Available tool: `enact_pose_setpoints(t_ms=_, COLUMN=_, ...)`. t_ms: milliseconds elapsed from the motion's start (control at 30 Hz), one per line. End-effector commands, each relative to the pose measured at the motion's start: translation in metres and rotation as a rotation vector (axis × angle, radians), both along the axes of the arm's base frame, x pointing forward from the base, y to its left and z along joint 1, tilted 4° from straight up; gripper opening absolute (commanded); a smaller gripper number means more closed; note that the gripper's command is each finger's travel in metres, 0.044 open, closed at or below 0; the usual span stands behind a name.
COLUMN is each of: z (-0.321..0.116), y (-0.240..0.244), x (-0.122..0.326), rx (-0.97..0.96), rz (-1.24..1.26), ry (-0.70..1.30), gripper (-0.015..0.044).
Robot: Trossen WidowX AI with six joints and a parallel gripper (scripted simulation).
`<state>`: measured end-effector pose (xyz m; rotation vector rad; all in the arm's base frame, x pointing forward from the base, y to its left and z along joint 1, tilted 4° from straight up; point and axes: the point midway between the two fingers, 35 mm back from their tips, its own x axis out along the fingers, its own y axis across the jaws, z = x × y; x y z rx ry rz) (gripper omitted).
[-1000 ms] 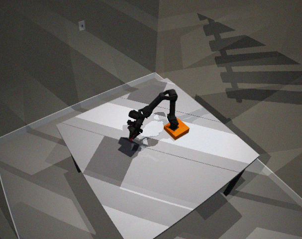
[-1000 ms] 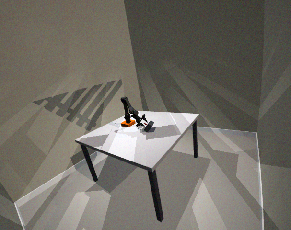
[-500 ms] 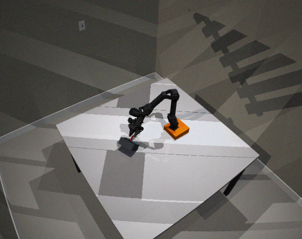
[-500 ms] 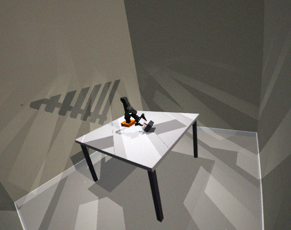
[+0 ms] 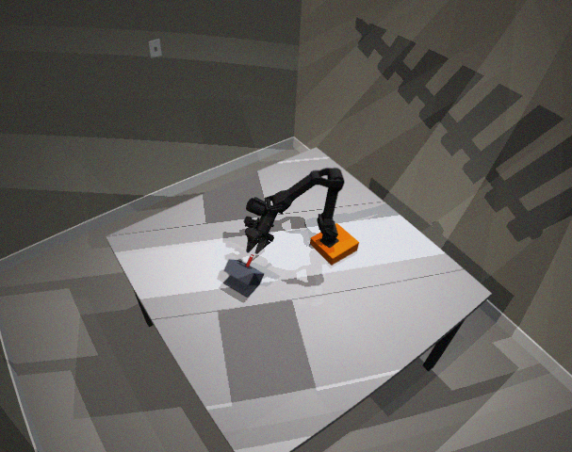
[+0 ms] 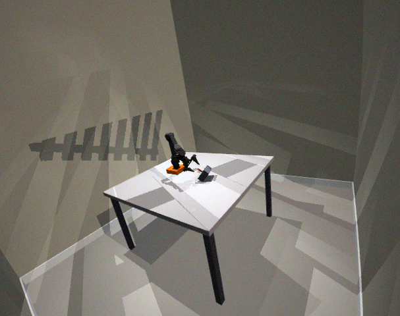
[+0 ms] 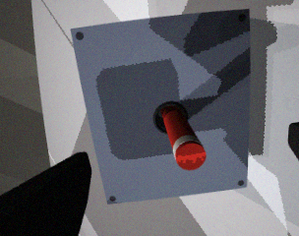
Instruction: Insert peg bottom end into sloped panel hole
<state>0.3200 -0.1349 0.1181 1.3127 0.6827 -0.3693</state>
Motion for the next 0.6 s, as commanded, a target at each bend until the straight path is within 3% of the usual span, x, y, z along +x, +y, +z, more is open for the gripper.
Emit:
enact_pose_setpoints(t_ms=0, z=0.006, y=-0.001, x=-0.005, rx=-0.003, rz=0.003, ry=-0.005, gripper=0.0440)
enact_pose_setpoints(t_ms=567, z=0.024, y=-0.007, x=-0.029, rx=-0.003, rz=0.000, ry=-0.004, gripper=0.0440)
